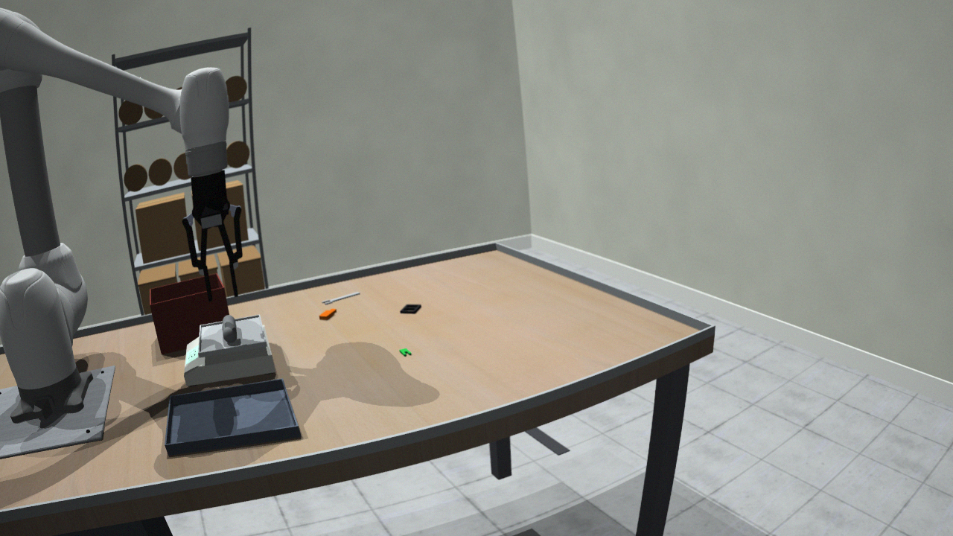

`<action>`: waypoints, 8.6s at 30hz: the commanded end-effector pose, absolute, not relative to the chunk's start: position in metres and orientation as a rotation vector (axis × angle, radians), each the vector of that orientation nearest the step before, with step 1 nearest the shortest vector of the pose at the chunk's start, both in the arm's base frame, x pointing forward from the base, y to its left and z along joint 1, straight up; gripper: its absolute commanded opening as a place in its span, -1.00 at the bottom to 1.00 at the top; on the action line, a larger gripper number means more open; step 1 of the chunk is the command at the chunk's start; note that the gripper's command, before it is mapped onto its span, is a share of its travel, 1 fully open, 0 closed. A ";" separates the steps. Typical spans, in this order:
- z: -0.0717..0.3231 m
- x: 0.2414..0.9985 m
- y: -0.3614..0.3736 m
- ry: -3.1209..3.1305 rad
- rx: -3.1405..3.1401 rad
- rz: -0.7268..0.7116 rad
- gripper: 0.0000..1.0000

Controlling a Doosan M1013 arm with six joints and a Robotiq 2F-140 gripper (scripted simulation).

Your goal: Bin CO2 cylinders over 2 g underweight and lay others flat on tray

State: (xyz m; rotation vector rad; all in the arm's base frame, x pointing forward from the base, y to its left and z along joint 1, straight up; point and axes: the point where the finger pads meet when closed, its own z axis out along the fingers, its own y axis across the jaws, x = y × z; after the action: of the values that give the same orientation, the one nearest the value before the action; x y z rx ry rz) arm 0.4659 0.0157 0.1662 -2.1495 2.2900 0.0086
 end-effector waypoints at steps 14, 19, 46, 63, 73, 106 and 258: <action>0.108 0.466 0.017 2.289 -2.149 0.008 -0.19; 0.097 0.466 0.017 2.289 -2.149 0.008 -0.19; 0.094 0.466 0.017 2.289 -2.149 0.008 -0.80; 0.166 0.467 0.016 2.289 -2.149 0.008 -0.80; 0.199 0.467 0.016 2.289 -2.149 0.008 -0.80; 0.200 0.422 -0.233 2.288 -2.150 0.007 -0.80; 0.200 0.421 -0.238 2.288 -2.150 0.007 -0.19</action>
State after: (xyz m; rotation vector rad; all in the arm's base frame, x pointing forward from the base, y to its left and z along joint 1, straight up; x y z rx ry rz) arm 0.4203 -0.2375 0.1996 -2.1507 2.2888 0.0085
